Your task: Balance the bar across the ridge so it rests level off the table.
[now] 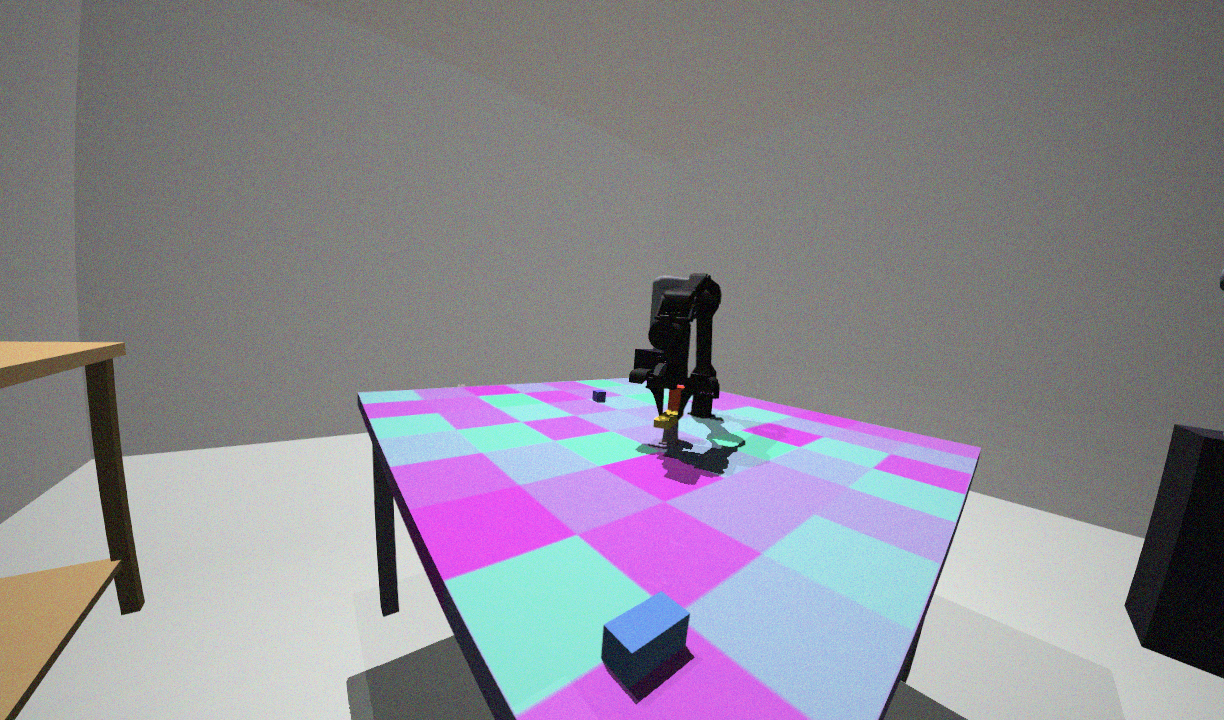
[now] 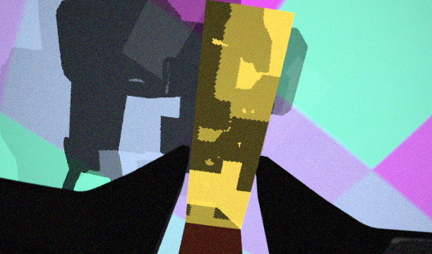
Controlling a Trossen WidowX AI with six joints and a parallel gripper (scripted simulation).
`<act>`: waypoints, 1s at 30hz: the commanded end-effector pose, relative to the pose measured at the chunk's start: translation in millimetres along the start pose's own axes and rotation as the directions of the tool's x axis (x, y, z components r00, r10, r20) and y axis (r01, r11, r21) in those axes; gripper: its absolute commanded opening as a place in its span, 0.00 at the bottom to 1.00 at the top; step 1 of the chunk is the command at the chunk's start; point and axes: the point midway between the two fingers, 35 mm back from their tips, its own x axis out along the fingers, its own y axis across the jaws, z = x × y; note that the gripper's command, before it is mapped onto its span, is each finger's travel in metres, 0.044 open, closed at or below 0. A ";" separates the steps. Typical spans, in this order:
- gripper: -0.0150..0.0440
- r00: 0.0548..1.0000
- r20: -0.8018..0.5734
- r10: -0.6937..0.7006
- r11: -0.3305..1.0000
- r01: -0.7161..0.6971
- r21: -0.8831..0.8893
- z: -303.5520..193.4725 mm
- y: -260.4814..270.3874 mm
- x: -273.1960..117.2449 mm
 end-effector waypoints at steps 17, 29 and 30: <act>1.00 1.000 0.001 0.000 1.000 0.000 0.000 1.3 -0.1 -7.1; 1.00 1.000 0.015 -0.001 1.000 0.001 0.000 -0.8 0.1 -99.8; 1.00 1.000 0.015 -0.001 1.000 0.001 0.000 -0.8 0.1 -99.8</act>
